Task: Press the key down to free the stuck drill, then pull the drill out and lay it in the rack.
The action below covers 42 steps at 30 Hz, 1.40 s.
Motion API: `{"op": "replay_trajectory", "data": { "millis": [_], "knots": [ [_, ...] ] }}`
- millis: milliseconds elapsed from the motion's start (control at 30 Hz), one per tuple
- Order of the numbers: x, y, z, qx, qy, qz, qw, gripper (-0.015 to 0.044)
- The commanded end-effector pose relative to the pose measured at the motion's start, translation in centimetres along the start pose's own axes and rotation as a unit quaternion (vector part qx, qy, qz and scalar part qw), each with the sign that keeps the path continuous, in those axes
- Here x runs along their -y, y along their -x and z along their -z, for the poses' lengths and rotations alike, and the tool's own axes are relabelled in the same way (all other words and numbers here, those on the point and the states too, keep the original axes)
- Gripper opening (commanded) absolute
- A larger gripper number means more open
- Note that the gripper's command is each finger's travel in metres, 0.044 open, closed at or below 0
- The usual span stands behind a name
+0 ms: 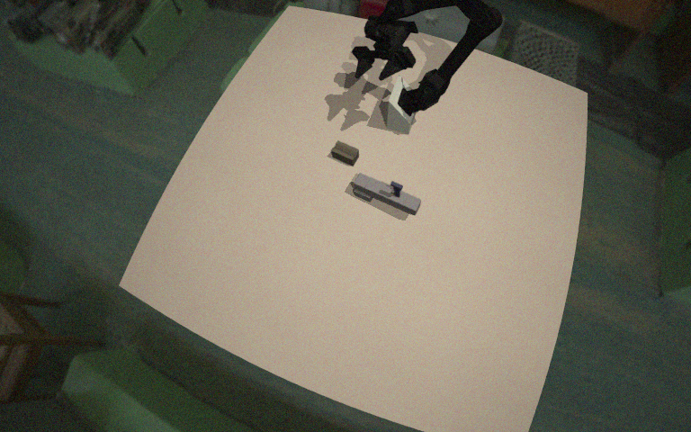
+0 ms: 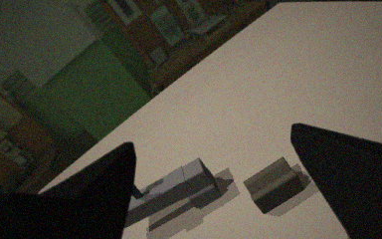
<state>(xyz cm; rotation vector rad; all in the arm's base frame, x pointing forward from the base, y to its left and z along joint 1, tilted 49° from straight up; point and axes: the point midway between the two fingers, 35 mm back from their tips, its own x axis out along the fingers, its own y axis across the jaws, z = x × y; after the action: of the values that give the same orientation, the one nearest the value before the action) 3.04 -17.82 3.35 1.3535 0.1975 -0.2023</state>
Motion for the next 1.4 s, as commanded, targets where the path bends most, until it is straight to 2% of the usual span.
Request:
{"op": "replay_trajectory", "data": {
  "millis": [0, 267, 467, 900, 1167, 1367],
  "knots": [
    [0.0, 0.0, 0.0, 0.0, 0.0, 0.0, 1.0, 0.0374],
    [0.0, -0.1, 0.0, -0.004, 0.0, 0.0, 1.0, 0.0164],
    [-1.1, -3.4, -0.8, -0.137, 0.011, 0.012, 0.99, 0.0006],
    [-6.0, -13.3, 0.1, -0.412, 0.081, 0.068, 0.905, 0.0],
    [-10.5, -18.8, 4.7, -0.54, 0.144, 0.102, 0.823, 0.0],
    [-14.4, -22.1, 9.1, -0.604, 0.192, 0.129, 0.763, 0.0]
  ]
}}
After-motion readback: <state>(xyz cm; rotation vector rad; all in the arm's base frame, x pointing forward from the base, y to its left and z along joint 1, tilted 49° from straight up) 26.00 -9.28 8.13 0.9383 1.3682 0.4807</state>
